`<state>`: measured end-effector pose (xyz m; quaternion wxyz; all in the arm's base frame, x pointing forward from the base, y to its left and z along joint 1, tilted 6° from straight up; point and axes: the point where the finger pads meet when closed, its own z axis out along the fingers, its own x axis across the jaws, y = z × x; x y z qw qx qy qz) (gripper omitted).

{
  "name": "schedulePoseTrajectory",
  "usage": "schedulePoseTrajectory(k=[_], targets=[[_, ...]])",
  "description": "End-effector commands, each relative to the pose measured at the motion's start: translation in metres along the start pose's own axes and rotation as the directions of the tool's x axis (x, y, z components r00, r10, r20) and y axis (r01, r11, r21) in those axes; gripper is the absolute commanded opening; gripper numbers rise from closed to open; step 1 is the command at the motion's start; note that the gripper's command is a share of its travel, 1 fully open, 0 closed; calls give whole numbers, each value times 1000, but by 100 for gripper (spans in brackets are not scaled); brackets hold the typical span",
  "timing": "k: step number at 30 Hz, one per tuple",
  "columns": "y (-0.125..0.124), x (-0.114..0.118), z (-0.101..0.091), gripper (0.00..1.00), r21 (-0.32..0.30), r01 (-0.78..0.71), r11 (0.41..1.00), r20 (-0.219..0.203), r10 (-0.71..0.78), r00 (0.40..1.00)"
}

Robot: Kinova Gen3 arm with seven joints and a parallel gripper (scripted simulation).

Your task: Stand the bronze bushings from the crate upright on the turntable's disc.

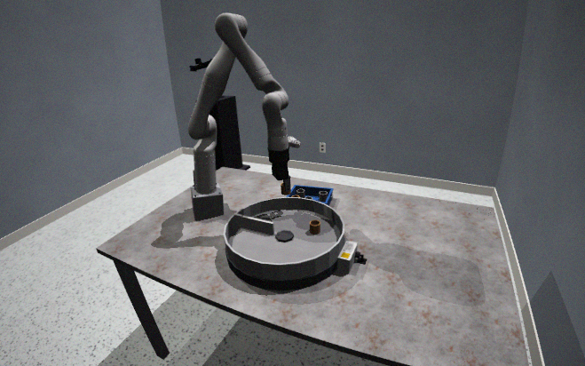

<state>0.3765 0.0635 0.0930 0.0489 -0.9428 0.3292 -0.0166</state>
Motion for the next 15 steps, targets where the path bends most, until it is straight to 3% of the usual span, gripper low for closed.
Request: schedulePoseTrajectory(k=[1,15], targets=[[9,10,-1,0,1,-30,1000,-2,30,1000],[72,59,-1,0,1,-30,1000,-2,30,1000]])
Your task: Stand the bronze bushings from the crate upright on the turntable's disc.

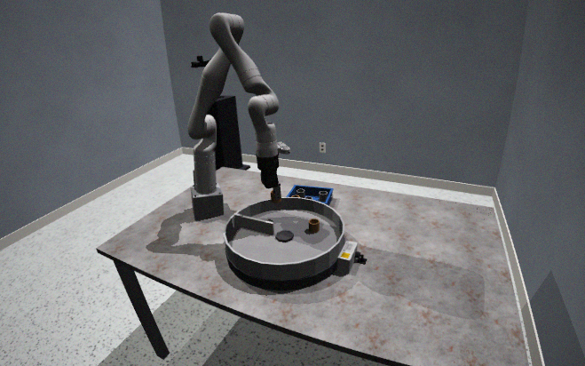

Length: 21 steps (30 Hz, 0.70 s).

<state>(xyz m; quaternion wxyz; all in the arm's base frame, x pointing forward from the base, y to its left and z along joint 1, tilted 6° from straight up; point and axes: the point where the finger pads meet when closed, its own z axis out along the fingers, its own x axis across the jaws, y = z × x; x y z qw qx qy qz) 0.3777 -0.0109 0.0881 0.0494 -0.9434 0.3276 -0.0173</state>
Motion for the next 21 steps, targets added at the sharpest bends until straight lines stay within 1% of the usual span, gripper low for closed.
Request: schedulePoseTrajectory(k=[1,3,17,21], targets=[[19,16,0,0,0,-33,999,-1,33,999],[19,16,0,0,0,-33,999,-1,33,999],[75,60,0,0,0,-33,999,-1,33,999],[82,65,0,0,0,-33,999,-1,33,999]])
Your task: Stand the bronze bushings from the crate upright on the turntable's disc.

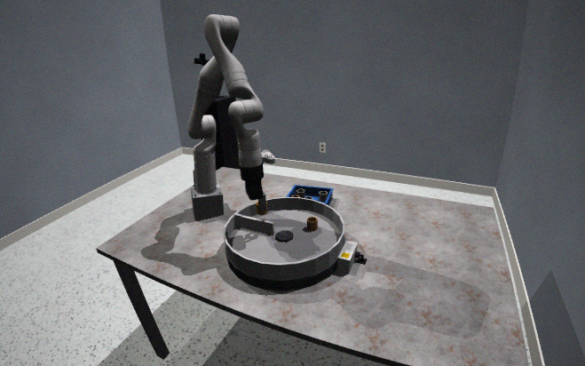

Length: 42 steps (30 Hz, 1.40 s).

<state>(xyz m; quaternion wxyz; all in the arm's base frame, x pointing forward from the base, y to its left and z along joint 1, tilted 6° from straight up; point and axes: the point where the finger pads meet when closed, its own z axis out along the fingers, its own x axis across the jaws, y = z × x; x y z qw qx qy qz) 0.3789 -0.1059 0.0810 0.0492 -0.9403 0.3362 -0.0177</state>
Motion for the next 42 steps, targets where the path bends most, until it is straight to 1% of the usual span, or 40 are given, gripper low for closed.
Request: schedulePoseTrajectory(k=[1,8,14,26,42], targets=[[11,8,1,0,0,-15,1000,1,15,1000],[30,24,1,0,0,-15,1000,1,15,1000],[42,33,1,0,0,-15,1000,1,15,1000],[50,40,1,0,0,-15,1000,1,15,1000],[51,41,1,0,0,-15,1000,1,15,1000]])
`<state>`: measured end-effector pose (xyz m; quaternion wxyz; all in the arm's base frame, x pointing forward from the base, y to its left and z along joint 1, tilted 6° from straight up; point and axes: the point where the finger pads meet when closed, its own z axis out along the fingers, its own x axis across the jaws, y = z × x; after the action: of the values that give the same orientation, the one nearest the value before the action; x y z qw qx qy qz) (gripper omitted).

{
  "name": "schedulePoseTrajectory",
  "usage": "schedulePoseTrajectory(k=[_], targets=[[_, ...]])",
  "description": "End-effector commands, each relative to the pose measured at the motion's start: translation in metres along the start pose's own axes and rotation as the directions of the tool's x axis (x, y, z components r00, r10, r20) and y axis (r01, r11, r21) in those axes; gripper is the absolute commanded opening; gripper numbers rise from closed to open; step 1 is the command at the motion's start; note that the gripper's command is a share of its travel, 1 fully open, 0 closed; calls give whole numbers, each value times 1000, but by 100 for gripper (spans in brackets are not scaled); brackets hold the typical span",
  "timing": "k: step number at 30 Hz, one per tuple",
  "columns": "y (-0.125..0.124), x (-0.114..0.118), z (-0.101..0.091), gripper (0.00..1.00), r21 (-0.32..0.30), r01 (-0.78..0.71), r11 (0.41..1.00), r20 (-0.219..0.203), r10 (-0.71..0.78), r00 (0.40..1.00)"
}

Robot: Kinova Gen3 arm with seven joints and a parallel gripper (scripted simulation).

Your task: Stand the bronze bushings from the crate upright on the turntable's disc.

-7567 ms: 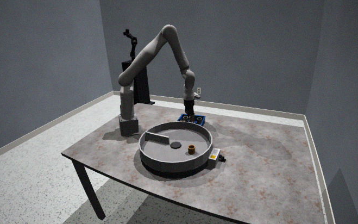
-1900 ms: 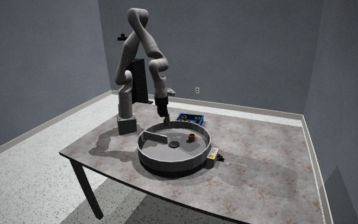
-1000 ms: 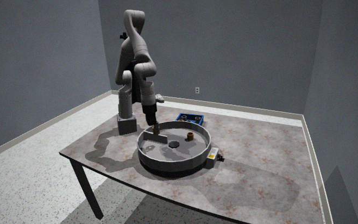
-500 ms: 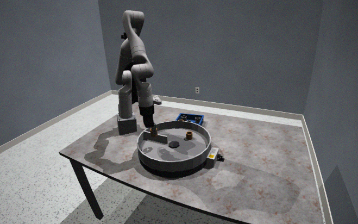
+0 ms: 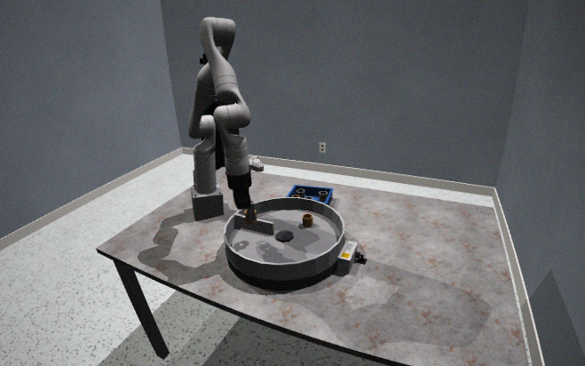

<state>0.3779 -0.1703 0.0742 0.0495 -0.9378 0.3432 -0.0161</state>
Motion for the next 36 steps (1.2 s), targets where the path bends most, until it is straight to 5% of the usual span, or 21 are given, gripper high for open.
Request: schedulePoseTrajectory(k=[1,28,36], targets=[[0,1,-1,0,0,0,1000,-2,0,1000],[0,1,0,0,0,0,1000,-2,0,1000],[0,1,25,0,0,0,1000,-2,0,1000]])
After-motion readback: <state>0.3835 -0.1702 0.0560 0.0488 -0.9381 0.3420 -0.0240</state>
